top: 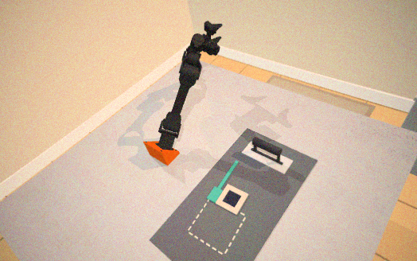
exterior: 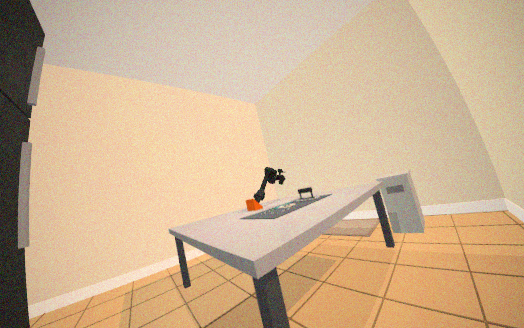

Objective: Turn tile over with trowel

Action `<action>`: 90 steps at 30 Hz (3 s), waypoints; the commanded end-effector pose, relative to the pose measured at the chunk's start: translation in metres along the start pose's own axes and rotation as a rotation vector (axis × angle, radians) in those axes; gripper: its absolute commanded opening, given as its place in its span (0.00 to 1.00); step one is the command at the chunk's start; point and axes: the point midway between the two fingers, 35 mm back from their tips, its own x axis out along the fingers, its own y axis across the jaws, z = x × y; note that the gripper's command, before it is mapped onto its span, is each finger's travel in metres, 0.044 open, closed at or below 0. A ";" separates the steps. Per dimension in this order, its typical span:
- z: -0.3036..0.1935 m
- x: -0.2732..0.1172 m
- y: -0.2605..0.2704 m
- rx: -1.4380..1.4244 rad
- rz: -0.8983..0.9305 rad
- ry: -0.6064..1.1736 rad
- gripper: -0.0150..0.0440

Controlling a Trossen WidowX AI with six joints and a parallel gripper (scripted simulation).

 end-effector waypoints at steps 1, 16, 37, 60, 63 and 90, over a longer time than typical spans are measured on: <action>0.000 0.000 0.000 0.000 0.000 0.000 0.89; 0.000 0.000 0.000 0.000 0.000 0.000 0.42; 0.000 0.000 0.000 0.000 0.000 0.000 0.25; 0.000 0.000 0.000 0.000 0.000 0.000 0.42; 0.000 0.000 0.000 0.000 0.000 0.000 0.42; 0.002 0.006 -0.007 -0.070 -0.009 0.008 0.69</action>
